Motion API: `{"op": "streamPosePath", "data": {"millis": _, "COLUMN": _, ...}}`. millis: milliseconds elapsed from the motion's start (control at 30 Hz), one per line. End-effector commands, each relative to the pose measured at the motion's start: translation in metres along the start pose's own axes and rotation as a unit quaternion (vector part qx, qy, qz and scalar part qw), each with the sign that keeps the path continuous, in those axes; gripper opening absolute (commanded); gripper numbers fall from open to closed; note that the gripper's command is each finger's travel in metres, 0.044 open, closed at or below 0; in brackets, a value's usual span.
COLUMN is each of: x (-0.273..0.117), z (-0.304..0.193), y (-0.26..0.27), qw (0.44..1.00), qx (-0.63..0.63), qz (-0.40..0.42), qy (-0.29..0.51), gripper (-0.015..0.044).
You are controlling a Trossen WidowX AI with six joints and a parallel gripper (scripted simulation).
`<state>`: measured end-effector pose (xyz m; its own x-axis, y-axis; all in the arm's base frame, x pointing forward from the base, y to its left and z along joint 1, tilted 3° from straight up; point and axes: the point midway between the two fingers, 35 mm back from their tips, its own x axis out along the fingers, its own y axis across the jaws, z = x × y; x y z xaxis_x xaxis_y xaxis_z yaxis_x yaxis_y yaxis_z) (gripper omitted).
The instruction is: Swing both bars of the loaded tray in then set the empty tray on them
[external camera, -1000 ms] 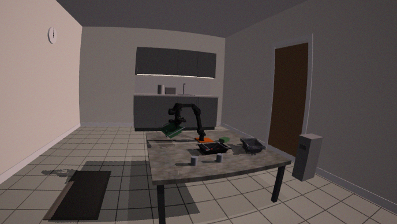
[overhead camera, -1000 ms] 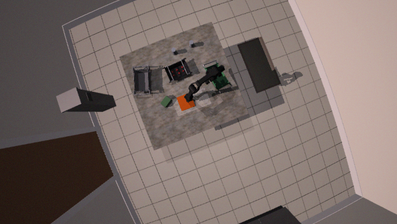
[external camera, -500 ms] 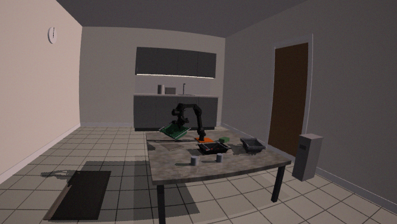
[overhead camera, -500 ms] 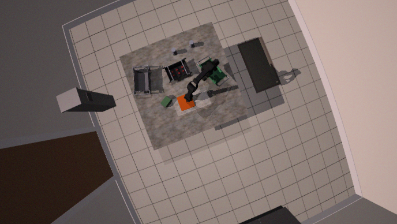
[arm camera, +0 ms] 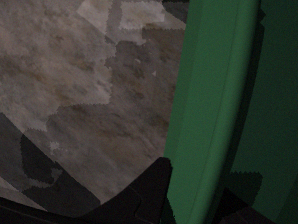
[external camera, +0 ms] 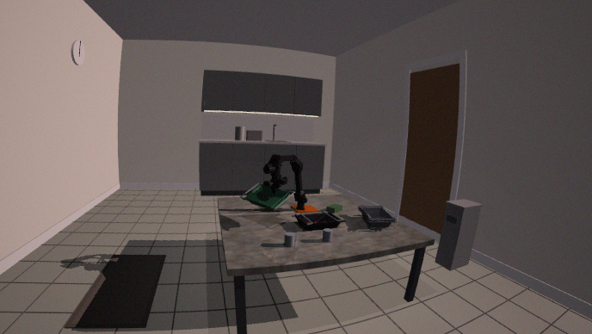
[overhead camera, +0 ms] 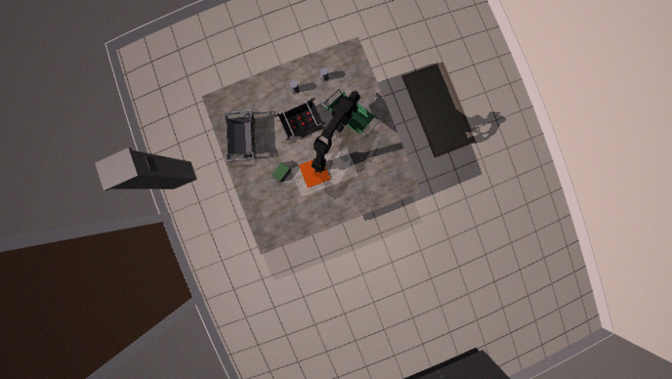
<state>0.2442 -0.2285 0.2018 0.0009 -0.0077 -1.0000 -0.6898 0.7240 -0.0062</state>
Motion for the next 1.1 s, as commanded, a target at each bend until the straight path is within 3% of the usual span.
{"op": "streamPosePath", "data": {"millis": 0, "x": -0.005, "z": 0.017, "y": 0.003, "qw": 1.000, "qx": -0.029, "qz": -0.007, "qy": -0.004, "gripper": 0.0000}}
{"op": "streamPosePath", "data": {"millis": 1067, "x": -0.007, "z": 0.139, "y": 0.045, "qw": 0.972, "qx": -0.234, "qz": -0.006, "qy": -0.015, "gripper": 0.0000}}
